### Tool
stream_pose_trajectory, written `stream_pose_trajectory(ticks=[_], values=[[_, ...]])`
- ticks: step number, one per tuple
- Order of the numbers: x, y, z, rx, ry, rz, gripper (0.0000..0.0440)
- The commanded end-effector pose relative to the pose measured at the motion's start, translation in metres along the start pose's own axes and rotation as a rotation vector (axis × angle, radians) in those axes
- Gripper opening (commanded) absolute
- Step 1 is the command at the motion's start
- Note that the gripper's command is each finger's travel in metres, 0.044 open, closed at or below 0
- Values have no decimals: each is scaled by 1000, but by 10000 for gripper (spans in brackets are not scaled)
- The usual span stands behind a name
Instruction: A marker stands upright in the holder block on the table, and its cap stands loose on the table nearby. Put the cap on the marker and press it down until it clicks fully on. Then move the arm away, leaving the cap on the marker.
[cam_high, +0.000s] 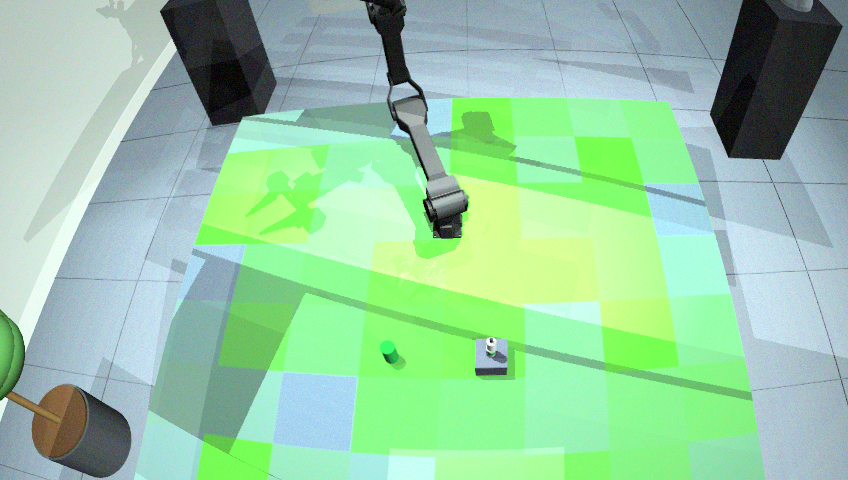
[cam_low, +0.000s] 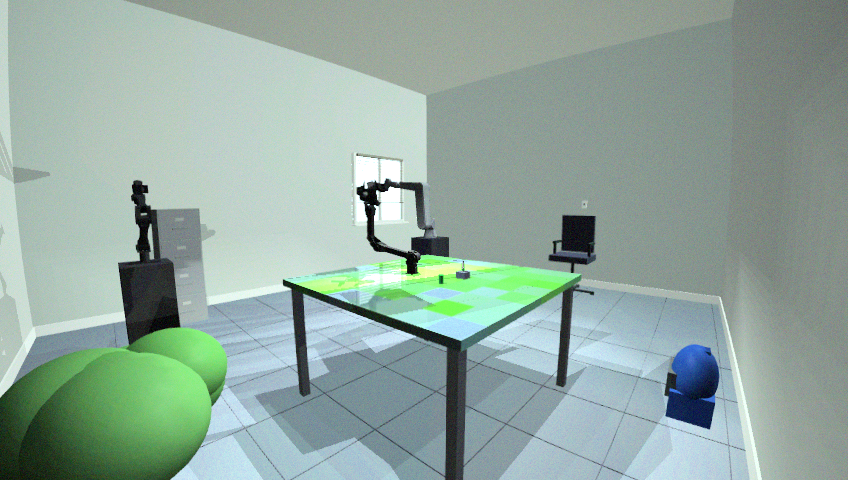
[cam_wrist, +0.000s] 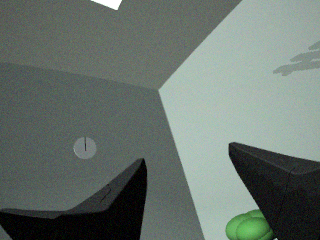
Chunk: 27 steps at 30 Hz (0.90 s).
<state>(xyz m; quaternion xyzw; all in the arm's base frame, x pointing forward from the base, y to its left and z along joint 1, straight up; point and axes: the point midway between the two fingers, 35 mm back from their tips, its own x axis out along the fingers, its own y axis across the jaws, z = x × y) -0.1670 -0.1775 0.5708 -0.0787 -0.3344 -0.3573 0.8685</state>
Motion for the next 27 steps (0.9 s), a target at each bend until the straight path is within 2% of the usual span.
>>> stream_pose_trajectory(ticks=[1, 27], values=[[3, 11, -4, -12, 11, 31, 288], [20, 93, -45, -125, 150, 263, 294]])
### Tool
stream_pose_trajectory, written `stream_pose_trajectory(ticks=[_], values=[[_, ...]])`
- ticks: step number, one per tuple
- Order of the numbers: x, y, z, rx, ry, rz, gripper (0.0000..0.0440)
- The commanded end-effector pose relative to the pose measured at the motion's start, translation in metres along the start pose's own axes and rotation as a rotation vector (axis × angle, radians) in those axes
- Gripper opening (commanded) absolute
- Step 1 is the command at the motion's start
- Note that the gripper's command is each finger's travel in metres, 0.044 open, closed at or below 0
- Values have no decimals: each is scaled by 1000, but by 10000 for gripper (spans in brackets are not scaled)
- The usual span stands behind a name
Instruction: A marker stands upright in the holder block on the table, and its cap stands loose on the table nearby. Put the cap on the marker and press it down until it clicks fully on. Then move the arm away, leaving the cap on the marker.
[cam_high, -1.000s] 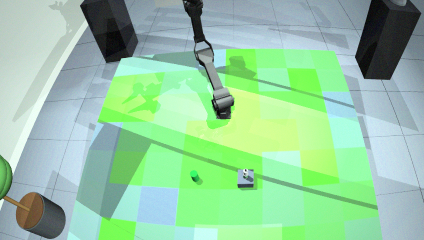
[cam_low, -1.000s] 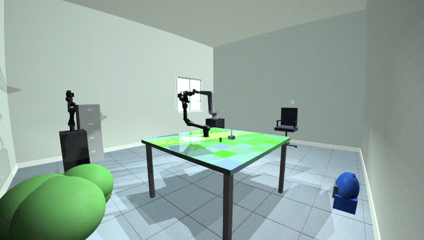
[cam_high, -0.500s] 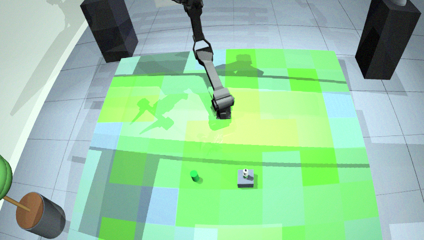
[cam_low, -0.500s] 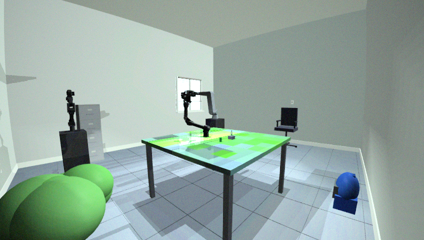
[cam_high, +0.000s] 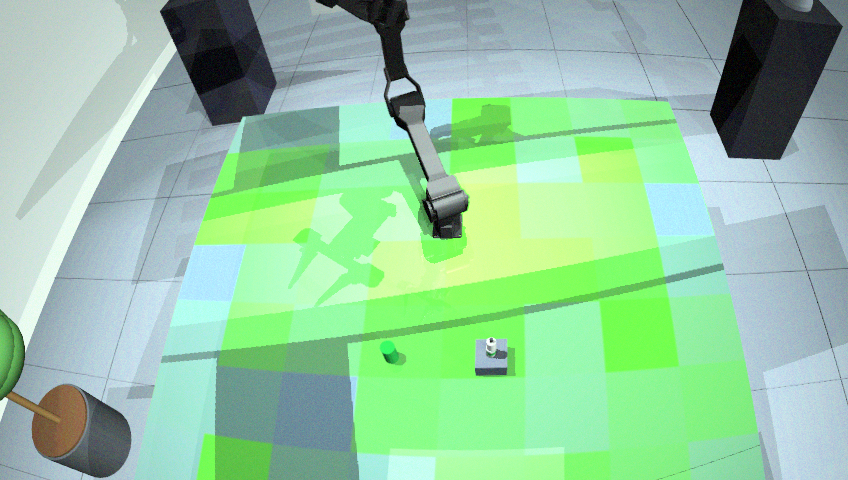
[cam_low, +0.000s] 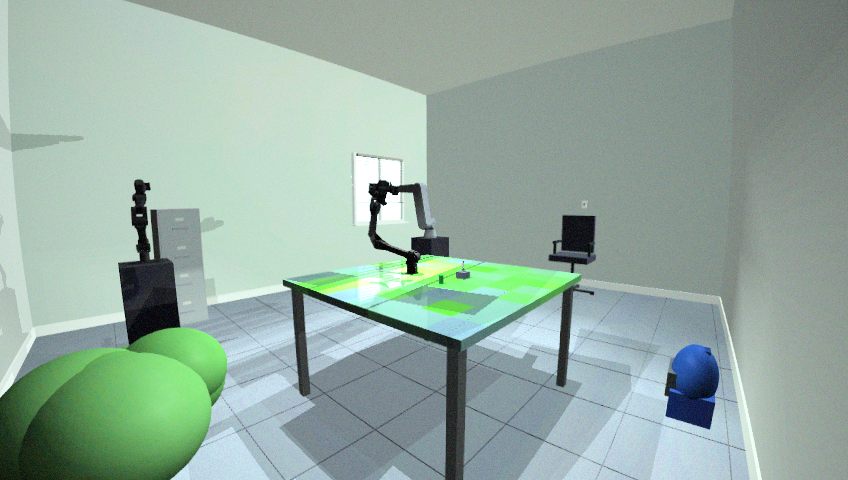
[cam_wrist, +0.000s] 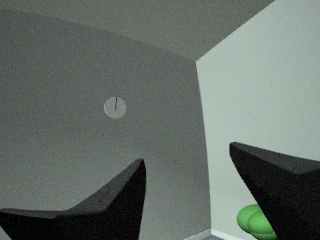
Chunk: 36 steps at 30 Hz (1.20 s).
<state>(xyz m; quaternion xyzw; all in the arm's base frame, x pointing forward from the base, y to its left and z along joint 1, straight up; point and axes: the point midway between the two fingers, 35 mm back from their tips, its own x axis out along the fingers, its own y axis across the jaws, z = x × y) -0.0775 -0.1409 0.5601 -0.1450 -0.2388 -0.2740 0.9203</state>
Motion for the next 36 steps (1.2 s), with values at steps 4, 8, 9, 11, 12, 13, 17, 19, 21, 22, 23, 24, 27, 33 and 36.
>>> stream_pose_trajectory(ticks=[4, 8, 9, 11, 12, 13, 17, 19, 21, 22, 23, 24, 27, 33, 36], values=[[8, 19, -7, -22, 32, 54, 295], [12, 31, -12, -37, 57, 87, 296], [14, 34, -13, -41, 63, 95, 296], [16, 40, -16, -49, 75, 111, 297], [17, 43, -17, -52, 81, 119, 297], [18, 46, -19, -56, 88, 127, 297], [21, 58, -24, -71, 113, 158, 298], [23, 64, -27, -78, 126, 173, 299], [25, 70, -30, -86, 140, 188, 300], [26, 73, -31, -89, 146, 196, 300], [27, 75, -33, -93, 153, 203, 300], [27, 78, -34, -96, 160, 210, 300], [30, 87, -38, -107, 180, 232, 301], [34, 104, -47, -127, 222, 273, 303], [36, 112, -52, -137, 244, 293, 304]])
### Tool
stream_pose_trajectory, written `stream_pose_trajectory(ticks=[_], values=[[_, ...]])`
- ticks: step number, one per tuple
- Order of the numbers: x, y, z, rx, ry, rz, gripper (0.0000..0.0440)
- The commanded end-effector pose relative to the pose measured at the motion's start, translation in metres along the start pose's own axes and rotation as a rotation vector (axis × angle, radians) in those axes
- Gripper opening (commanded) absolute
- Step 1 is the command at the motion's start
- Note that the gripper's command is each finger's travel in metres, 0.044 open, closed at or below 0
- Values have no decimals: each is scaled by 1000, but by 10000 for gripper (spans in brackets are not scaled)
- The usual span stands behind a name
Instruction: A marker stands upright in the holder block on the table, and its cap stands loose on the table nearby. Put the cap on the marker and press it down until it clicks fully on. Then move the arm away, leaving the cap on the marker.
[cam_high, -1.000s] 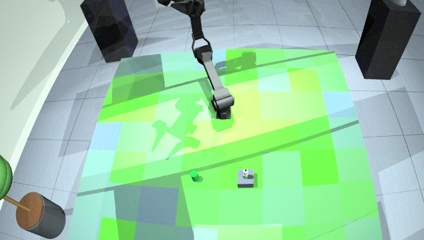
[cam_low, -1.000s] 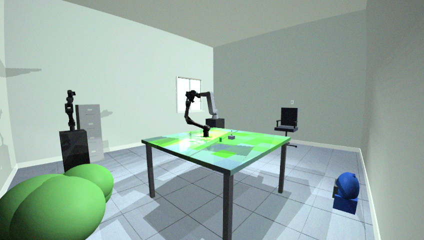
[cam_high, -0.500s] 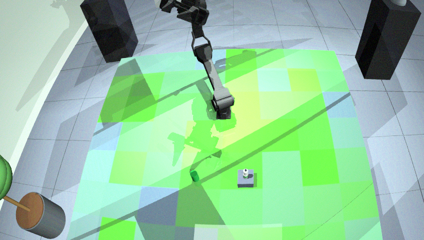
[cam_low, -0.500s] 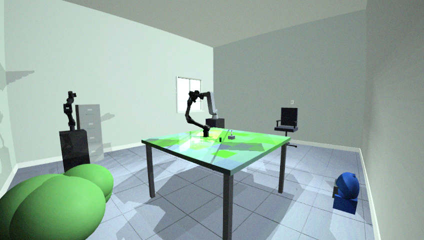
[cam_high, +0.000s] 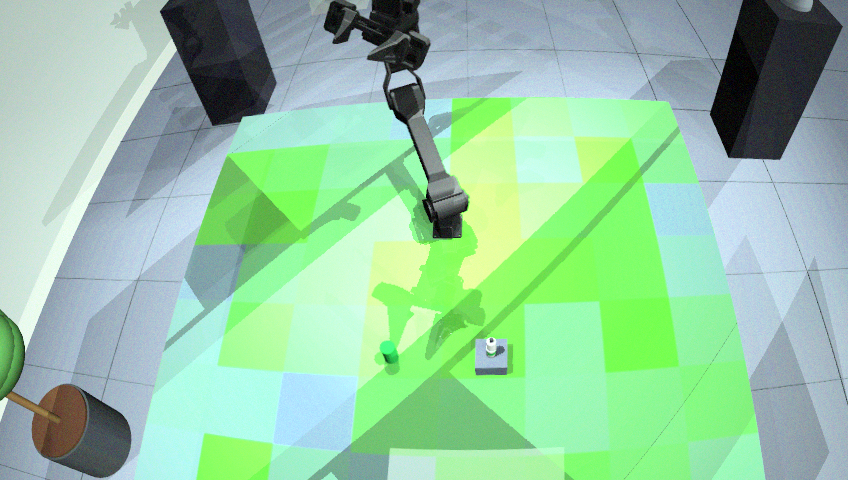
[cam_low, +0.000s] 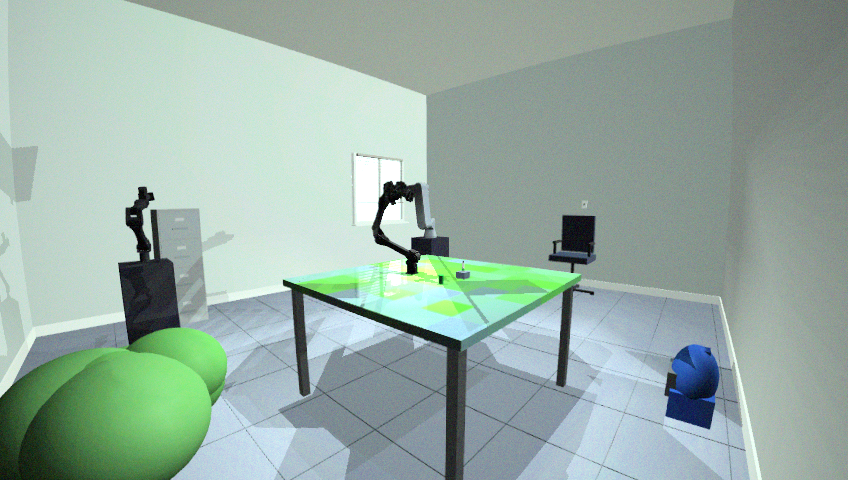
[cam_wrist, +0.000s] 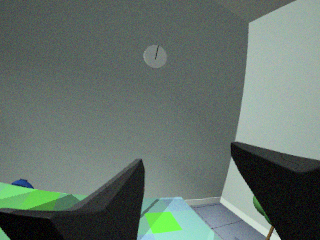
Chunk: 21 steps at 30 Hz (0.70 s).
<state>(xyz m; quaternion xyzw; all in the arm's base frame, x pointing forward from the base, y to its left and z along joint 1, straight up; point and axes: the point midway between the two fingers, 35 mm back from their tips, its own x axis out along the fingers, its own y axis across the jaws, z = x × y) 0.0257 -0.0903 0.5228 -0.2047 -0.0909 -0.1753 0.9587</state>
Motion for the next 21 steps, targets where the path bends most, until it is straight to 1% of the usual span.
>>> stream_pose_trajectory(ticks=[1, 21], values=[[5, 9, -3, -7, 20, 24, 304], [35, 58, -22, -61, 174, 144, 309]])
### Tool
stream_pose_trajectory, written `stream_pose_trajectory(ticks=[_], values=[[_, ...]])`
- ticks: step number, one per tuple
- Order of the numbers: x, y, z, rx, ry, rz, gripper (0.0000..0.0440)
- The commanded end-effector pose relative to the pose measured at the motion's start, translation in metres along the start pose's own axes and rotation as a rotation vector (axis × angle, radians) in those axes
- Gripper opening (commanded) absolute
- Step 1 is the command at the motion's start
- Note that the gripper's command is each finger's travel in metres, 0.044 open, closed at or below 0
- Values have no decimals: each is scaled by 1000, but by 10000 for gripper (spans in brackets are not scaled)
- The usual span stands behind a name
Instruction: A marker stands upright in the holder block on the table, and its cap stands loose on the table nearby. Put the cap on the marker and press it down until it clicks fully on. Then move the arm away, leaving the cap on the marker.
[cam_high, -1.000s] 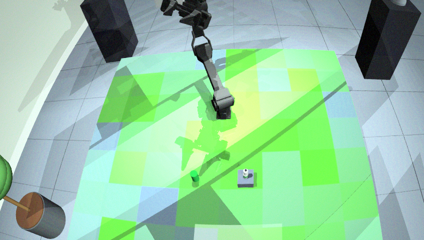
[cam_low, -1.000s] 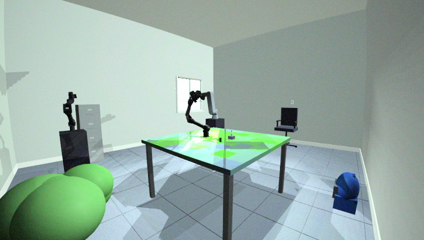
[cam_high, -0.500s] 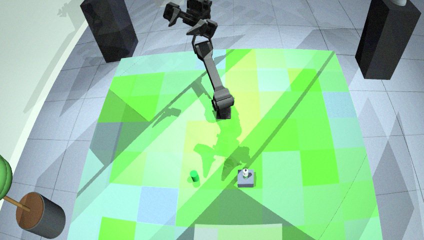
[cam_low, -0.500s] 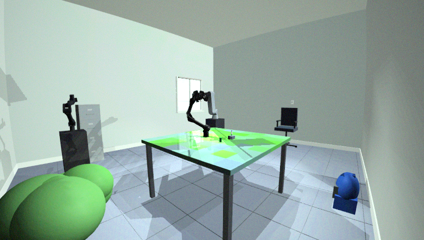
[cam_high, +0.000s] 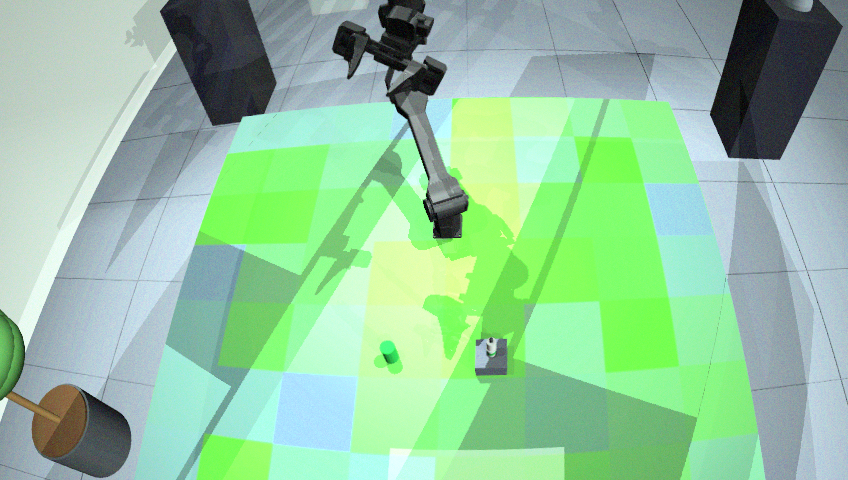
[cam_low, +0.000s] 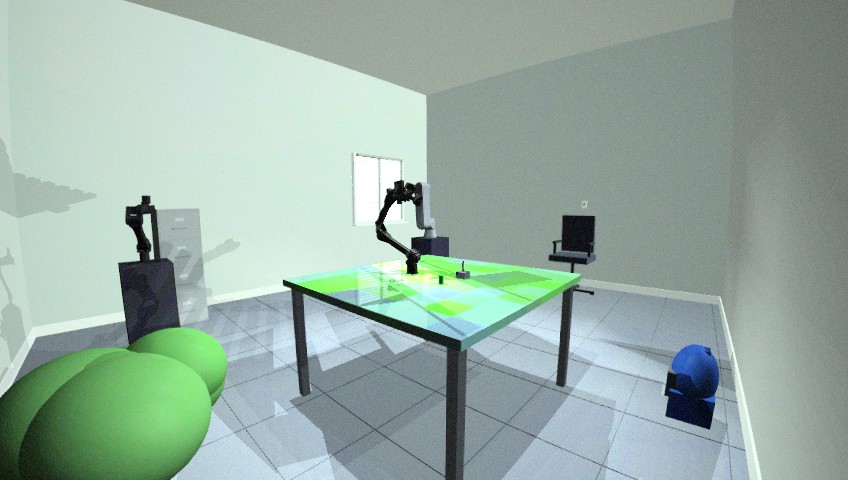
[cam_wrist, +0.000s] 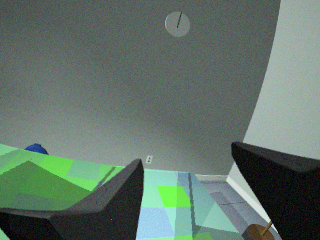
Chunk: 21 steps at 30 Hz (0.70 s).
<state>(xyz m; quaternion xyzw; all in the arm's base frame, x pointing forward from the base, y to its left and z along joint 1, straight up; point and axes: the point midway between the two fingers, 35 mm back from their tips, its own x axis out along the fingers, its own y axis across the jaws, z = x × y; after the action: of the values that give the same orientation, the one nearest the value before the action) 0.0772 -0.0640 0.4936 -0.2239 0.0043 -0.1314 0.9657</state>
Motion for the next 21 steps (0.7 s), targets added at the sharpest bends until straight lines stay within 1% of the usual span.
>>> stream_pose_trajectory(ticks=[1, 21], values=[[5, 7, -2, -4, 22, 21, 309], [40, 48, -18, -35, 188, 118, 313]])
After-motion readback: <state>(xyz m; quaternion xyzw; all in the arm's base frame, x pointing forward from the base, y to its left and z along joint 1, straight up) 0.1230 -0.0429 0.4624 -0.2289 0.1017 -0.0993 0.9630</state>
